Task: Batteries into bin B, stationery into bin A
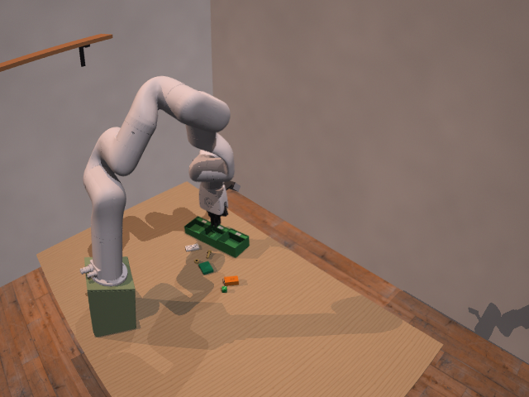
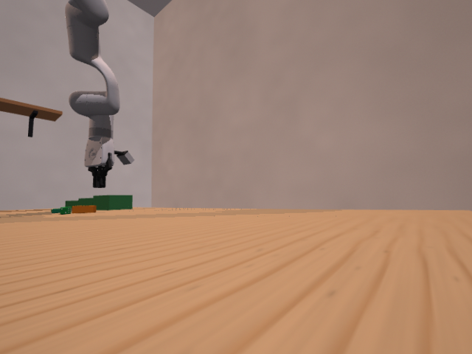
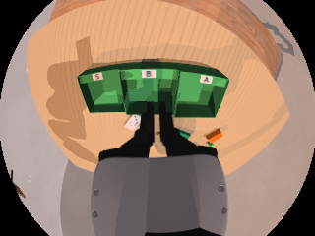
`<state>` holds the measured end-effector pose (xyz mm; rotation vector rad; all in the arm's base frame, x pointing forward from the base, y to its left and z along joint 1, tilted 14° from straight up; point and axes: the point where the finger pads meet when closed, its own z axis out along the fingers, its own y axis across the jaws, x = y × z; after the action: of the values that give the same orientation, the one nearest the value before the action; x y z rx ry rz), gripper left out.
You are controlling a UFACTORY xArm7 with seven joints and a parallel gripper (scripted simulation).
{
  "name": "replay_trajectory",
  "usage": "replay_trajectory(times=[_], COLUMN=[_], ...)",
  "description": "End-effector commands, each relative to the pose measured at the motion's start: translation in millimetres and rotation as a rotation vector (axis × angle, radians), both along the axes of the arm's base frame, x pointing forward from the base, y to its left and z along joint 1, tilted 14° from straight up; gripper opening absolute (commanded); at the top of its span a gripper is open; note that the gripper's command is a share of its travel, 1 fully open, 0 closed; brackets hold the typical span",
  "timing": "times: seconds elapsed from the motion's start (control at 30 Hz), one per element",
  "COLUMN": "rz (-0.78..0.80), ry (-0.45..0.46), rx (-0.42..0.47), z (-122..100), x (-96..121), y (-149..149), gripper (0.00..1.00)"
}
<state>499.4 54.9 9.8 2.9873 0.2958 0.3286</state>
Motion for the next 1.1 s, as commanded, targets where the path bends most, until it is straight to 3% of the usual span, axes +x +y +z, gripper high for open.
replay_trajectory(times=[0.0,0.43,0.9,1.07], rz=[0.000,0.000,0.000,0.000], ry=[-0.005,-0.005,-0.005,-0.005], rx=[-0.001,-0.001,-0.001,-0.001], z=[0,-21,-57,-58], x=[1,6,14,14], y=[12,10,6,6], gripper=[0.07,0.07,0.07,0.07])
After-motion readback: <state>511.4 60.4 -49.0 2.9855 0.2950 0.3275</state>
